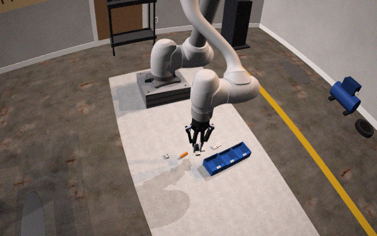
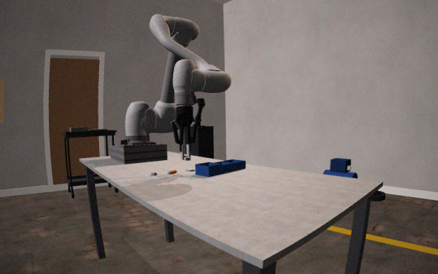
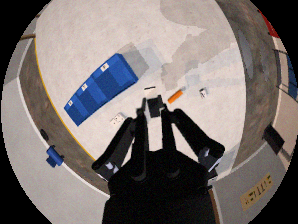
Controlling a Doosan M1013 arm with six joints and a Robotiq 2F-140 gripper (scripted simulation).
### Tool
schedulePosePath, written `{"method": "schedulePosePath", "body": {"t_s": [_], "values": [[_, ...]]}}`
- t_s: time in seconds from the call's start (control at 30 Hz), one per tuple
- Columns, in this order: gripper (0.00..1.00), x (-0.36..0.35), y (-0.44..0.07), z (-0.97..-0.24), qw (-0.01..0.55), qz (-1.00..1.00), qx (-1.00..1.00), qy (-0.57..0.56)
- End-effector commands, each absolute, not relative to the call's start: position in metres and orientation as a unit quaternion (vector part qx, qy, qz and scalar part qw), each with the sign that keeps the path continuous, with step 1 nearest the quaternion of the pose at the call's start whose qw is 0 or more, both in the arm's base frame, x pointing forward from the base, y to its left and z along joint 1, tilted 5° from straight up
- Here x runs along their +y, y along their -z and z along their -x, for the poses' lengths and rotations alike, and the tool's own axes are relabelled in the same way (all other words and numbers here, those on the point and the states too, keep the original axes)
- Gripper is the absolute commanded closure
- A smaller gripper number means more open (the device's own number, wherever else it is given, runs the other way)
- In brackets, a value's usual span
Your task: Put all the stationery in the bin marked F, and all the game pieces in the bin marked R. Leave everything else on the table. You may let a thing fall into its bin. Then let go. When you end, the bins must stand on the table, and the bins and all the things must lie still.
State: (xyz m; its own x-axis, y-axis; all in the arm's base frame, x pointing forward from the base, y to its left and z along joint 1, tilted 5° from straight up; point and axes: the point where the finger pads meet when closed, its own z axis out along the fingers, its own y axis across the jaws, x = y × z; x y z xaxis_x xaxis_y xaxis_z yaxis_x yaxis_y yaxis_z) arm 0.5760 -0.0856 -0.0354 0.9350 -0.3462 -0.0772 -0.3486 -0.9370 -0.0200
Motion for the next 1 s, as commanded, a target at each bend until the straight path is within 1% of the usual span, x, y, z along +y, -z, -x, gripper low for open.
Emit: {"method": "schedulePosePath", "body": {"t_s": [0.0, 0.1, 0.23, 0.4, 0.43, 0.63, 0.9, 0.97], "values": [[0.89, -0.086, 0.032, -0.576, 0.017, 0.983, 0.177, -0.036], [0.89, -0.076, 0.033, -0.592, 0.017, 0.983, 0.177, -0.036], [0.89, -0.064, 0.033, -0.612, 0.013, 0.963, 0.268, -0.038], [0.89, -0.054, 0.034, -0.627, 0.013, 0.95, 0.31, -0.038], [0.89, -0.051, 0.034, -0.633, 0.011, 0.935, 0.354, -0.038], [0.89, -0.034, 0.035, -0.661, 0.012, 0.9, 0.434, -0.039], [0.89, -0.034, 0.035, -0.661, 0.01, 0.836, 0.546, -0.04], [0.89, -0.034, 0.035, -0.661, 0.01, 0.836, 0.546, -0.04]]}}
